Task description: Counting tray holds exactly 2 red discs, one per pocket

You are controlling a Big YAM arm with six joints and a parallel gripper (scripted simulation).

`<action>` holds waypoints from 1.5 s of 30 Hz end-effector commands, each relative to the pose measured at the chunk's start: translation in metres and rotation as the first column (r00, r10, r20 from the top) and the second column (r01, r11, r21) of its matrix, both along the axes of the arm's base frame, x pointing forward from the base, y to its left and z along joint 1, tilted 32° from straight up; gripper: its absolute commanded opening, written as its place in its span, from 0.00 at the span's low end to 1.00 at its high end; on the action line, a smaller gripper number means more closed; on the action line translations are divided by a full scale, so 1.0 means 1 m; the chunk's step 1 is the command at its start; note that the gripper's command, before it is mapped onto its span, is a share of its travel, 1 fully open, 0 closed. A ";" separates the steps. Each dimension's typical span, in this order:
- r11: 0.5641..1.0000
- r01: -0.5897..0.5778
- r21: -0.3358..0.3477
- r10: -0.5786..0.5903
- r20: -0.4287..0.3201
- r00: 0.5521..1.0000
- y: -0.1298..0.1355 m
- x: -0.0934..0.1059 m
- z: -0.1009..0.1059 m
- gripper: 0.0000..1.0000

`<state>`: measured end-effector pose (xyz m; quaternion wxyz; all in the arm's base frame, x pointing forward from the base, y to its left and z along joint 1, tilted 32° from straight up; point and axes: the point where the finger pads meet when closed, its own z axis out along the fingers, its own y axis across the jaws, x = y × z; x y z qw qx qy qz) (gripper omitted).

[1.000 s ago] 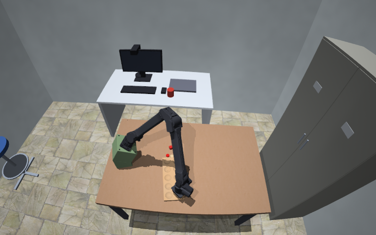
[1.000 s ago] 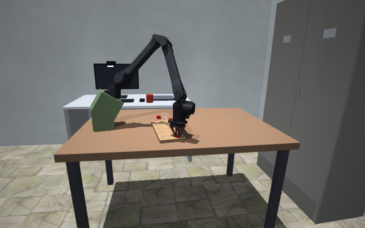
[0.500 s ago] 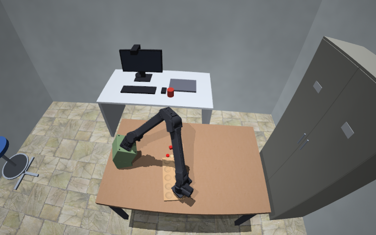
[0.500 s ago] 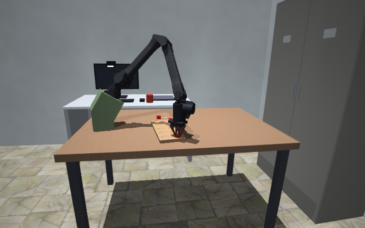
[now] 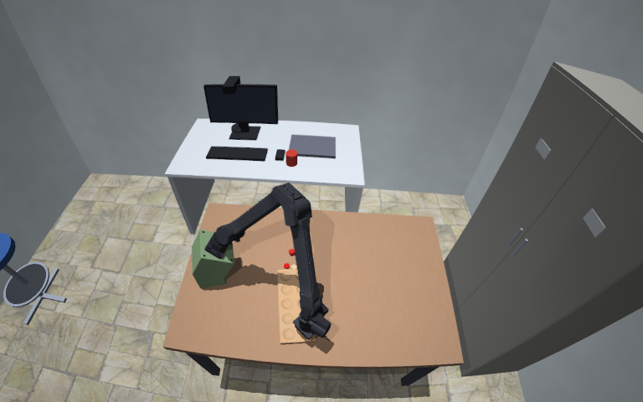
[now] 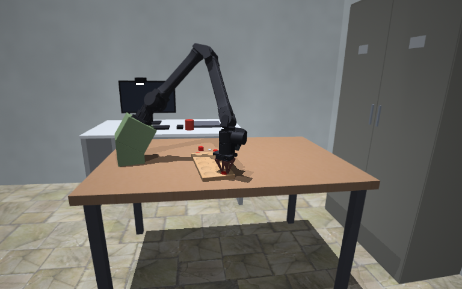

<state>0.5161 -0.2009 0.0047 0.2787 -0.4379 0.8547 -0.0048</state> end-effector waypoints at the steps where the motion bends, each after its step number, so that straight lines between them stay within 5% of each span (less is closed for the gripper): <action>1: 1.000 -0.003 -0.010 0.003 0.019 1.000 -0.004 0.018 0.002 0.33; 3: 1.000 0.011 -0.008 -0.011 0.008 1.000 -0.018 0.006 0.006 0.33; 5: 1.000 0.012 -0.027 -0.011 0.045 0.999 -0.024 0.006 0.036 0.33; 7: 1.000 0.012 -0.027 -0.011 0.045 0.999 -0.024 0.006 0.036 0.33; 16: 0.999 0.012 -0.035 -0.010 0.049 0.999 -0.044 -0.039 0.115 0.33; 17: 0.999 0.012 -0.035 -0.010 0.049 0.999 -0.044 -0.039 0.115 0.33; 18: 0.999 -0.020 -0.035 0.022 0.049 0.999 -0.029 -0.032 0.115 0.45; 19: 1.000 -0.021 -0.012 0.021 0.017 1.000 -0.028 -0.032 0.095 0.45; 22: 1.000 -0.021 0.010 0.021 -0.018 1.000 -0.019 -0.046 0.079 0.45; 45: 1.000 0.001 0.002 -0.001 -0.005 1.000 -0.029 -0.047 0.080 0.45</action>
